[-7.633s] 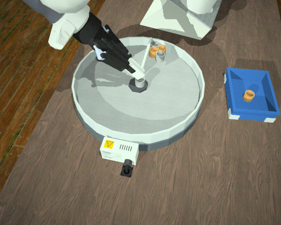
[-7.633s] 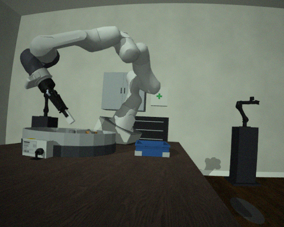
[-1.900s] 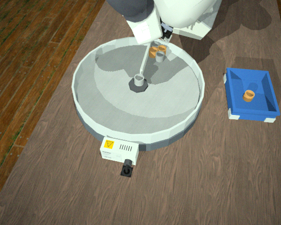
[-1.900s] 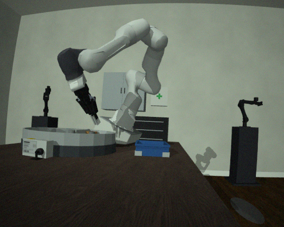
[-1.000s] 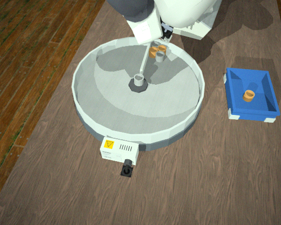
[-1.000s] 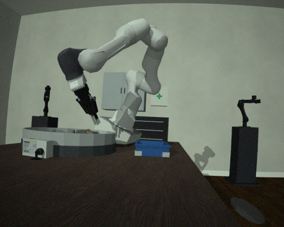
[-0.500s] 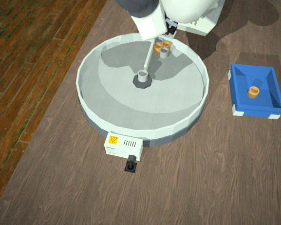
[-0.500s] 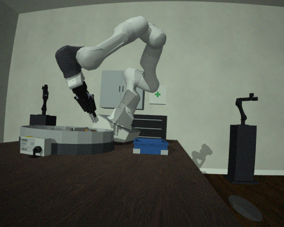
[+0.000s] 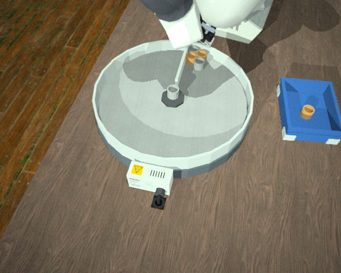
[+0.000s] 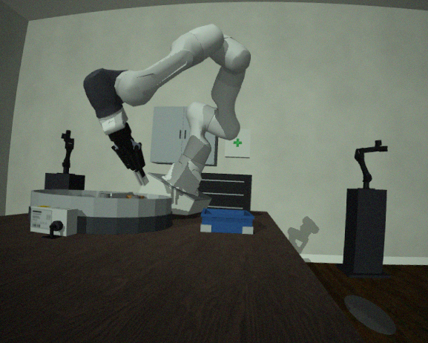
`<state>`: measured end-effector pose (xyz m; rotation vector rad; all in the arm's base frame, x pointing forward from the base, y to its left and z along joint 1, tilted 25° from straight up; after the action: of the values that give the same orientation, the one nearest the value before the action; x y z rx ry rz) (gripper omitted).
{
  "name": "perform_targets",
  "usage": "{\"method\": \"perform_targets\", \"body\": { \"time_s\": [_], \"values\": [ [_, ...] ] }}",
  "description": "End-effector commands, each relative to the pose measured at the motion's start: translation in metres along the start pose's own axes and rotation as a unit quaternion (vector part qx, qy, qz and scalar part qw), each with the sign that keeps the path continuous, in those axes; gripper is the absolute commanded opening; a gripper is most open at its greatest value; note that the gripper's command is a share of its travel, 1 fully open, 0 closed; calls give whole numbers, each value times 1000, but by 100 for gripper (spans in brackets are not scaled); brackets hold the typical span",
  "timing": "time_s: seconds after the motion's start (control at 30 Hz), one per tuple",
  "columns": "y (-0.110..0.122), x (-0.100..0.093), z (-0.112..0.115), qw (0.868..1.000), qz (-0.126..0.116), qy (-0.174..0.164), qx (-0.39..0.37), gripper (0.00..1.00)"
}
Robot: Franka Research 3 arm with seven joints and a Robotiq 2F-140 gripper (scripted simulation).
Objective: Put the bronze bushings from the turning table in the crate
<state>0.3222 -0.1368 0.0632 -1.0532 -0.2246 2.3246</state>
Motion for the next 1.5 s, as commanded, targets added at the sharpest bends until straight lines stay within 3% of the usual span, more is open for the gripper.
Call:
{"method": "perform_targets", "body": {
  "time_s": [0.0,1.23,1.47],
  "values": [
    [-2,0,0,1000,1,1,-2,6],
    [-2,1,-1,1000,1,1,-2,6],
    [-3,17,-15,1000,1,1,-2,6]
  ]
}}
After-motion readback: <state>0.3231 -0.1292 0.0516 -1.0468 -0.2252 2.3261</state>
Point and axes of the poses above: the point where the finger pads meet when closed, its own x axis out along the fingers, its own y axis across the jaws, z = x × y, the point moved 7 cm from there along -x, back along the fingers, and after that the axes turned 2 degrees about x, right-handed, at the moved point
